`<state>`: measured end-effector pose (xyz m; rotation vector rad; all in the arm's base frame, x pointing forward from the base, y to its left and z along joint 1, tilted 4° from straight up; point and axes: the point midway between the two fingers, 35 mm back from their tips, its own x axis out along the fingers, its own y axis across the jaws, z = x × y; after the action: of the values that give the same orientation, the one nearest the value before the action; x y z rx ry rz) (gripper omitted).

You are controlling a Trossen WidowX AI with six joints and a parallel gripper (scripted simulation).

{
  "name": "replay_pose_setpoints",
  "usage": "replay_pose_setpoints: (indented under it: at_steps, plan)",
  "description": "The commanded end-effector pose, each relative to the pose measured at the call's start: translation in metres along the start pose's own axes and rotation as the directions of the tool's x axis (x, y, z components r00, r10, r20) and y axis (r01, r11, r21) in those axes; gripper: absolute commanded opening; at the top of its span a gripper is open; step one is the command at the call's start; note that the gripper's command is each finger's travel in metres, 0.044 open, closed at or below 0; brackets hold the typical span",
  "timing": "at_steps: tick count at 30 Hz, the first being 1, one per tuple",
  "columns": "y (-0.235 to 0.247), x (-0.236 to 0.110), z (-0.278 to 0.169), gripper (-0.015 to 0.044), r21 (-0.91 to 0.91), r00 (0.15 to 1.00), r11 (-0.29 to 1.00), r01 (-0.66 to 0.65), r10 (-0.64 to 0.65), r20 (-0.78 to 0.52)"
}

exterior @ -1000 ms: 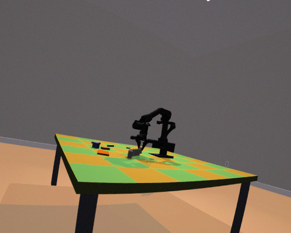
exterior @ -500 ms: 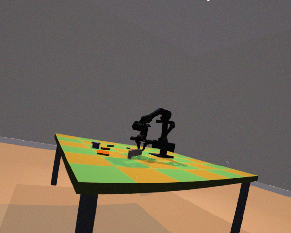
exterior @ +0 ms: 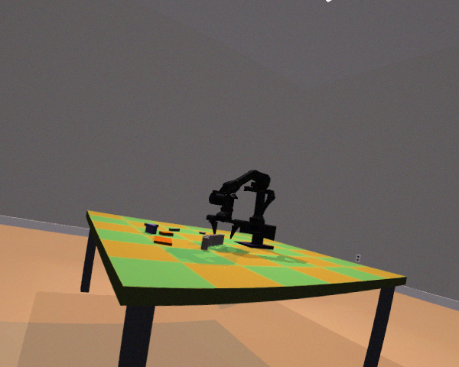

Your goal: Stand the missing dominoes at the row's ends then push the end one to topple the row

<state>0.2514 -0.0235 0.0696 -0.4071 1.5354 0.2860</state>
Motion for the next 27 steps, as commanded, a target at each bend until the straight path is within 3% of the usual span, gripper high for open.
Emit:
replay_pose_setpoints:
  at_steps: [1, 8, 14, 16, 18, 22, 27]
  plan:
    - [-0.005, -0.038, 0.008, 0.044, 0.0, 1.0, 1.0, 0.011, -0.011, 0.017]
    - [0.0, -0.122, 0.001, 0.044, 0.004, 1.0, 1.0, 0.009, -0.009, 0.019]
    - [0.0, -0.124, 0.001, 0.044, 0.004, 1.0, 1.0, 0.009, -0.009, 0.019]
    - [0.0, -0.121, -0.001, 0.0387, 0.073, 1.0, 0.997, 0.008, -0.009, 0.019]
    - [-0.001, -0.114, -0.005, 0.0335, 0.26, 1.0, 0.966, 0.005, -0.01, 0.018]
    - [-0.002, -0.097, -0.014, 0.023, 0.63, 1.0, 0.777, -0.002, -0.011, 0.017]
    - [-0.002, -0.076, -0.027, 0.0099, 0.934, 1.0, 0.358, -0.009, -0.011, 0.014]
